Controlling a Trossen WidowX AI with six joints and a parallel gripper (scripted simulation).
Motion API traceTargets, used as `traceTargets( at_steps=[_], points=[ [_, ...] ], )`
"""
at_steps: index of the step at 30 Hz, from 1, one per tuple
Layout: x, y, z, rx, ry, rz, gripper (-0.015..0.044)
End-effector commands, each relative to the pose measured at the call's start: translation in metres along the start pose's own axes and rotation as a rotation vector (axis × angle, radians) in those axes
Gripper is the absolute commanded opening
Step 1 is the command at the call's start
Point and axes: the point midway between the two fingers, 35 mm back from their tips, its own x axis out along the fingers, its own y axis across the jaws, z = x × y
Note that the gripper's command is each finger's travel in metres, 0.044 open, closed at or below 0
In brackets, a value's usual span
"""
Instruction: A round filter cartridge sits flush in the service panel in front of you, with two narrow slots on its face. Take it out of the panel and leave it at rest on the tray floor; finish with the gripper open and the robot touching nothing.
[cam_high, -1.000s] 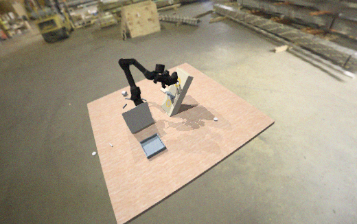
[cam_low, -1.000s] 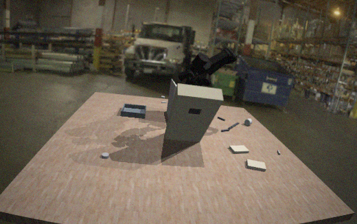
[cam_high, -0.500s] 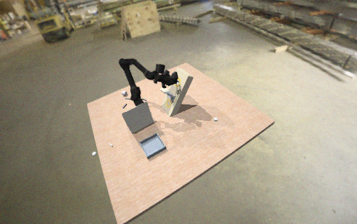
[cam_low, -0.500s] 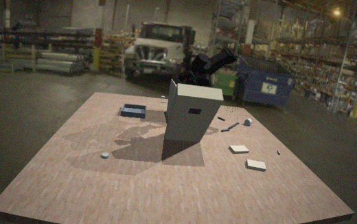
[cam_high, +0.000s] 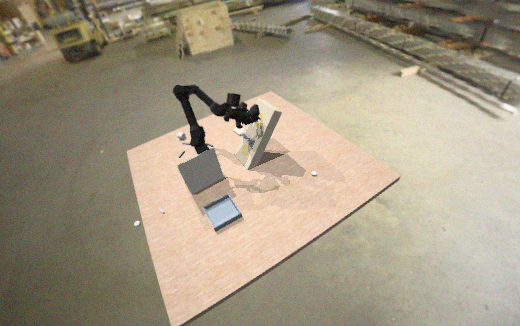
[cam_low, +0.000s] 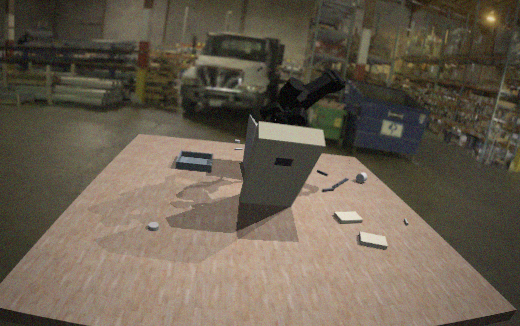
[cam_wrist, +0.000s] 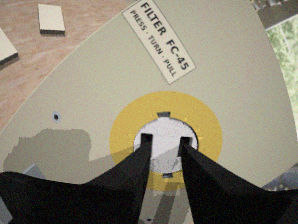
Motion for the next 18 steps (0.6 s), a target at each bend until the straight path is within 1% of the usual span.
traceTargets(
  at_steps=[1, 18],
  points=[
    [0.0030, -0.0006, 0.0000, 0.004, 0.002, -0.003, 0.0105],
    [0.0107, -0.0006, 0.0000, 0.004, 0.001, -0.003, 0.0105]
  ],
)
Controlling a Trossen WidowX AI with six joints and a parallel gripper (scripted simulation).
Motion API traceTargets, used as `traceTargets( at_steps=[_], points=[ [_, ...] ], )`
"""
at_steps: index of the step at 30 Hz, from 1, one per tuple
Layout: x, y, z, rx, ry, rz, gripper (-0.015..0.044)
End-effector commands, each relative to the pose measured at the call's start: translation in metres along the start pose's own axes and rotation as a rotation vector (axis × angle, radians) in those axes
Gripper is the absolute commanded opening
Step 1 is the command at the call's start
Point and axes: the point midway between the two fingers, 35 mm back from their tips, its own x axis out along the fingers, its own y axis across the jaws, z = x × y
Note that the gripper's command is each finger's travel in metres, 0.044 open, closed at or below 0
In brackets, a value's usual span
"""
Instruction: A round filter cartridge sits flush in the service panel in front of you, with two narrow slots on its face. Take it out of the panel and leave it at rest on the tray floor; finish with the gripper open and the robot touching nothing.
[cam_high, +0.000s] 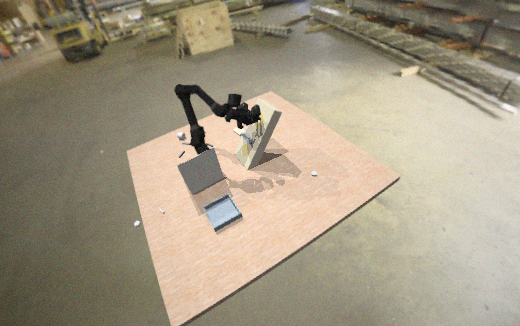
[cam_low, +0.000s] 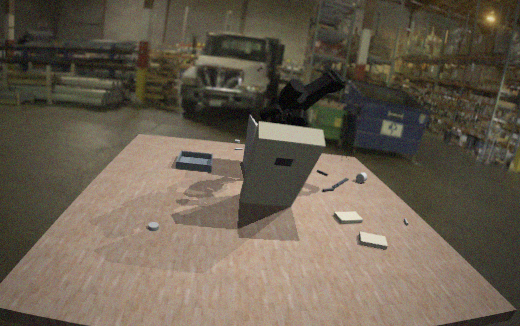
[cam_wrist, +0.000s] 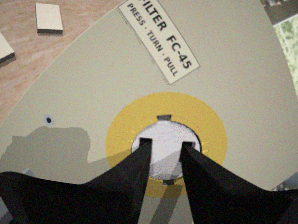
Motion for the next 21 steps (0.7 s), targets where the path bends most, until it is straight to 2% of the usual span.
traceTargets(
  at_steps=[1, 19, 21],
  points=[
    [0.0031, -0.0004, 0.0005, 0.002, 0.002, -0.003, 0.0105],
    [0.0079, -0.0003, 0.0005, 0.002, 0.002, -0.003, 0.0105],
    [0.0035, -0.0005, -0.0006, 0.004, -0.002, -0.002, 0.0091]
  ],
)
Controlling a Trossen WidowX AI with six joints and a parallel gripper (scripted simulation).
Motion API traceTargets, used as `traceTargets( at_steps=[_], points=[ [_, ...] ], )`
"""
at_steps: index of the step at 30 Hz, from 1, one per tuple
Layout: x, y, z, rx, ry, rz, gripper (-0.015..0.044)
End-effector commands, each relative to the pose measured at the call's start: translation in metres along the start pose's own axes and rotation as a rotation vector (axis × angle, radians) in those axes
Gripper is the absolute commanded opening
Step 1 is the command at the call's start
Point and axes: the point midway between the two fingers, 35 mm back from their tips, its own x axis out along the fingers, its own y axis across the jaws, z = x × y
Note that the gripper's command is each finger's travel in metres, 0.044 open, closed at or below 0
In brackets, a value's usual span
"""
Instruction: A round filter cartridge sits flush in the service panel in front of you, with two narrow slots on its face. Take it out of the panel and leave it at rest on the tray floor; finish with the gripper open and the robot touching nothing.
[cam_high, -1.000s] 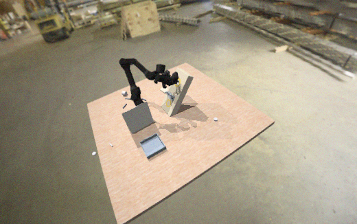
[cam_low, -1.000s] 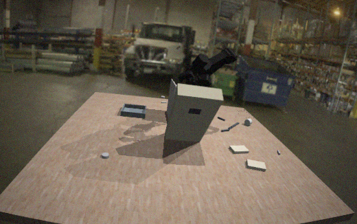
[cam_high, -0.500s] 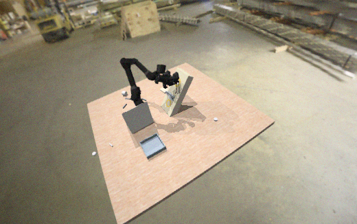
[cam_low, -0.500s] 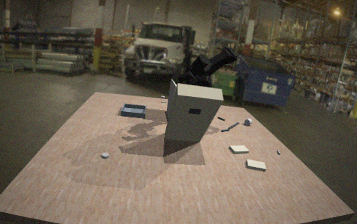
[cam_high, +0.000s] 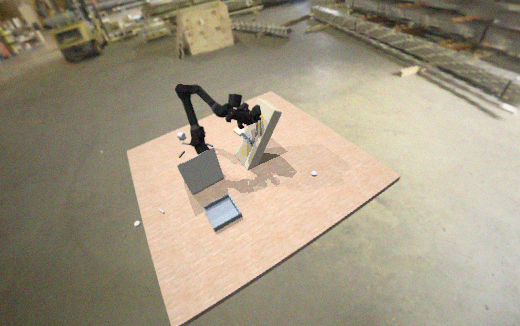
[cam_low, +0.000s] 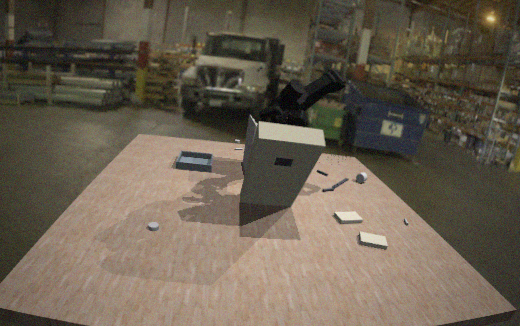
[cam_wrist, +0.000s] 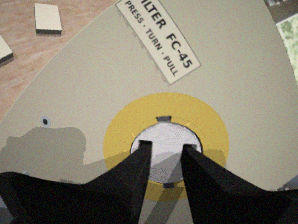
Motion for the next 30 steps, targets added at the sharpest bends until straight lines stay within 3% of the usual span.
traceTargets(
  at_steps=[1, 7, 9, 30],
  points=[
    [0.0001, 0.0000, -0.0001, 0.000, 0.001, -0.001, 0.0085],
    [0.0001, 0.0000, -0.0001, 0.000, 0.001, -0.001, 0.0045],
    [0.0001, 0.0000, -0.0001, 0.000, 0.001, -0.001, 0.0000],
    [0.0058, 0.0001, 0.0010, 0.611, 0.004, -0.003, 0.0000]
  ],
)
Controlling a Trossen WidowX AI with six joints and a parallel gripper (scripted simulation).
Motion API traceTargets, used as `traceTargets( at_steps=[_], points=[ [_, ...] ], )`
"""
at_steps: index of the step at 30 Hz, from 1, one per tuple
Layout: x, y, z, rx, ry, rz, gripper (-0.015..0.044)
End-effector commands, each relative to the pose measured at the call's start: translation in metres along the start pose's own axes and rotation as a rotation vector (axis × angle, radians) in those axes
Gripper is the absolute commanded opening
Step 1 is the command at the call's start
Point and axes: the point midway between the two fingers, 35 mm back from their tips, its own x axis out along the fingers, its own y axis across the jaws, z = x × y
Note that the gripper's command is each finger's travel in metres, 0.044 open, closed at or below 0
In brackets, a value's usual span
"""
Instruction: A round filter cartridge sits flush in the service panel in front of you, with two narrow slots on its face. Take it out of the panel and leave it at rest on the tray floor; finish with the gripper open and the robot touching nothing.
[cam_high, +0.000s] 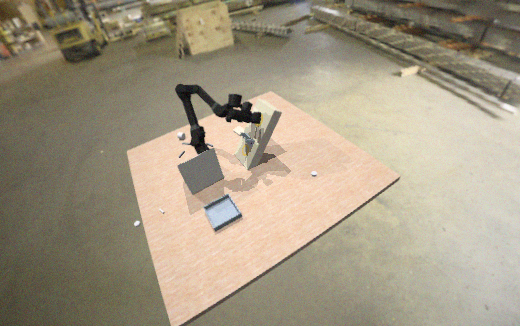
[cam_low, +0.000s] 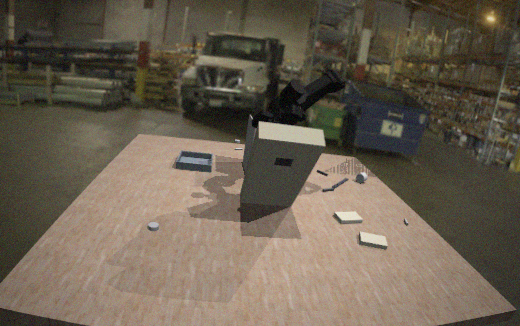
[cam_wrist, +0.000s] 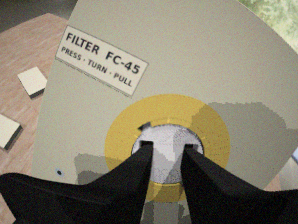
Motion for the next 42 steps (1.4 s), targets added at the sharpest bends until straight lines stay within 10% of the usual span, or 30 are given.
traceTargets(
  at_steps=[1, 28, 42],
  points=[
    [0.005, 0.000, 0.001, 0.147, 0.005, -0.008, 0.0000],
    [0.005, 0.000, 0.001, 1.071, 0.001, -0.010, 0.0000],
    [-0.039, -0.004, 0.001, 0.984, 0.012, -0.021, 0.0000]
  ],
)
